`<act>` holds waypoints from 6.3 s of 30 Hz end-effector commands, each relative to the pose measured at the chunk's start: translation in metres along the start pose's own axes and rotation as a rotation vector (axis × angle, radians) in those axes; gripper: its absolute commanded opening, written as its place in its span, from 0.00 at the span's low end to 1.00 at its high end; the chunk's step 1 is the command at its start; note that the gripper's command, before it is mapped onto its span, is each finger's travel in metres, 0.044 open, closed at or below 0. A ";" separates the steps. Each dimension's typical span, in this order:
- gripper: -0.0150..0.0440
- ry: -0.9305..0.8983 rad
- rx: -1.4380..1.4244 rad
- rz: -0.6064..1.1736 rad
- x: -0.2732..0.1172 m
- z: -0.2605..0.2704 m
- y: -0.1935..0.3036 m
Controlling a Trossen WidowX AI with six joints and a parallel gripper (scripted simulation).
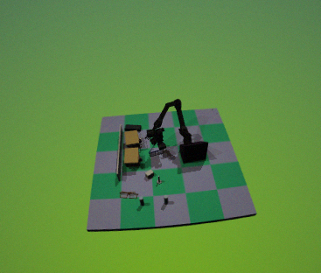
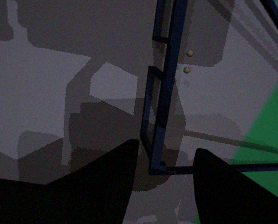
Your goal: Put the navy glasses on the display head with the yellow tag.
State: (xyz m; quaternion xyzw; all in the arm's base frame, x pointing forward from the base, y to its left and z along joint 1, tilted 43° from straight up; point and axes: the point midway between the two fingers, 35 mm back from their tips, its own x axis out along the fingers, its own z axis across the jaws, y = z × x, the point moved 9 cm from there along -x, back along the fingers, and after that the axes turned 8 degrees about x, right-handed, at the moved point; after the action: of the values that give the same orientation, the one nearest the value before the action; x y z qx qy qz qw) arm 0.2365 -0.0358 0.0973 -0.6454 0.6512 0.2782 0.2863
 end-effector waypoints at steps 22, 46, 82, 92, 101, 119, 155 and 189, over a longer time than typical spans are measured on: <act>0.46 0.002 0.003 0.002 0.030 0.003 0.000; 0.46 0.007 0.003 0.002 0.060 0.004 0.003; 0.25 -0.003 0.004 0.002 0.028 0.005 -0.003; 0.25 -0.003 0.004 0.002 -0.027 0.007 -0.004; 0.25 -0.002 0.003 0.000 -0.042 0.009 -0.006; 0.25 -0.046 -0.004 -0.013 -0.059 0.083 -0.046; 0.25 -0.054 -0.003 -0.004 -0.065 0.280 -0.041; 0.25 -0.024 0.009 -0.004 0.011 0.354 -0.007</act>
State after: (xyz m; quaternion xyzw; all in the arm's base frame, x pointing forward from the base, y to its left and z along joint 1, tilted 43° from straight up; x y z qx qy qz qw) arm 0.2497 0.2208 -0.1462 -0.6391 0.6500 0.2816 0.2996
